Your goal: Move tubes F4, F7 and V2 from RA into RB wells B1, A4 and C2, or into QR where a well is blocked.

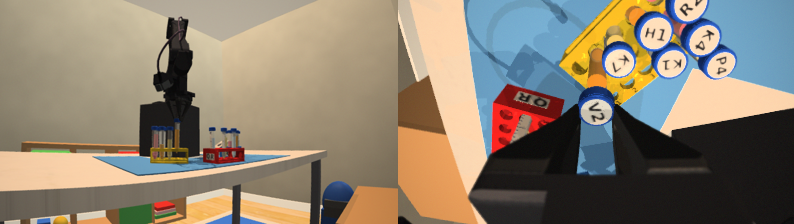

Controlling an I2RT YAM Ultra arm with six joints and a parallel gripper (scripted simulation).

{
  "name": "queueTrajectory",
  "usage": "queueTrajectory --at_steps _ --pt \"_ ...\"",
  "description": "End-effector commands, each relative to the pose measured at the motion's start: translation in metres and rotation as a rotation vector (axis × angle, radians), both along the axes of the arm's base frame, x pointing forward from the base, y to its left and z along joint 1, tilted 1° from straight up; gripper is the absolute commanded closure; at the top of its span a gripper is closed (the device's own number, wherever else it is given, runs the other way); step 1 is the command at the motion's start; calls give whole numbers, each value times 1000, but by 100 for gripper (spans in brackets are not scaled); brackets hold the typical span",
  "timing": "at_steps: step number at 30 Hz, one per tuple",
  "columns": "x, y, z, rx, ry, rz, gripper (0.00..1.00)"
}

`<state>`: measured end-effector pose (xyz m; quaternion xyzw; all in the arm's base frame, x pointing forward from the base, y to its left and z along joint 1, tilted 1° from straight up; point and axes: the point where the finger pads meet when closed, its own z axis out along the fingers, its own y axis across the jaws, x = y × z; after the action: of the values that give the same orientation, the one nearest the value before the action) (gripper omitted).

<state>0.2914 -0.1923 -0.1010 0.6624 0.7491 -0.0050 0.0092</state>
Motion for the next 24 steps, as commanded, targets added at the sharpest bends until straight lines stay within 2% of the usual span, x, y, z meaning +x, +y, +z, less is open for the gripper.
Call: queueTrajectory --at_steps 1,9,11,20,24 --pt "-2 -4 -5 -1 -1 -7 100" --pt "-9 0 -12 9 14 -7 100" --pt "-3 -4 -10 0 1 -7 100" --pt "-9 0 -16 9 14 -7 100" --pt "-5 -3 -16 1 3 -6 100"
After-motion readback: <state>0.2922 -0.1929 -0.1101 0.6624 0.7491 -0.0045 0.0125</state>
